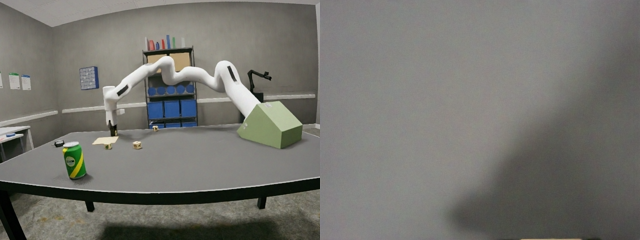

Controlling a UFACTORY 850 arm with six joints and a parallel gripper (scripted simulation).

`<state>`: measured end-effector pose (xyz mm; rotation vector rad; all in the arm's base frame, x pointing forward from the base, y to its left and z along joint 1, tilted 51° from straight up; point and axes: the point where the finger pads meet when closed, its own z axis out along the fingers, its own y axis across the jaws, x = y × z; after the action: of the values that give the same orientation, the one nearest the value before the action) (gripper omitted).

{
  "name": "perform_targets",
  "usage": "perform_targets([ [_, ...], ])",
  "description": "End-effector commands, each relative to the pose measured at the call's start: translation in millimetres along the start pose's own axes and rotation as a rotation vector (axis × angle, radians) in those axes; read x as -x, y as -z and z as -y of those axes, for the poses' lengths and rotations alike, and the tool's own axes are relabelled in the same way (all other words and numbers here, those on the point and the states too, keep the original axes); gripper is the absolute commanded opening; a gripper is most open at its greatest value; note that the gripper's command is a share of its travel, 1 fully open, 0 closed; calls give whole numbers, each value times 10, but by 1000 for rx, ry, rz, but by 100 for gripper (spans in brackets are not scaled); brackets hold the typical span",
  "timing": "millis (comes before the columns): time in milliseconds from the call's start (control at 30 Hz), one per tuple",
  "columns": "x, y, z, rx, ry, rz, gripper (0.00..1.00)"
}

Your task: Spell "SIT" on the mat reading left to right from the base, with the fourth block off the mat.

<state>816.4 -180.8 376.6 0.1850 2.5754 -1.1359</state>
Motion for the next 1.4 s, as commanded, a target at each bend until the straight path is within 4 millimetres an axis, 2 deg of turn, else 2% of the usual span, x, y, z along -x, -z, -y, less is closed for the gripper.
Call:
perform_targets([
  [0,7,12,2,0,-1,2,28],
  [533,7,12,2,0,-1,2,28],
  [567,7,12,2,0,-1,2,32],
  [633,7,12,2,0,-1,2,32],
  [667,7,12,2,0,-1,2,36],
  [833,7,12,2,0,-1,2,40],
  [867,7,12,2,0,-1,2,44],
  [1000,7,12,2,0,-1,2,44],
  [1033,7,12,2,0,-1,2,48],
  [1367,7,14,2,0,-1,2,48],
])
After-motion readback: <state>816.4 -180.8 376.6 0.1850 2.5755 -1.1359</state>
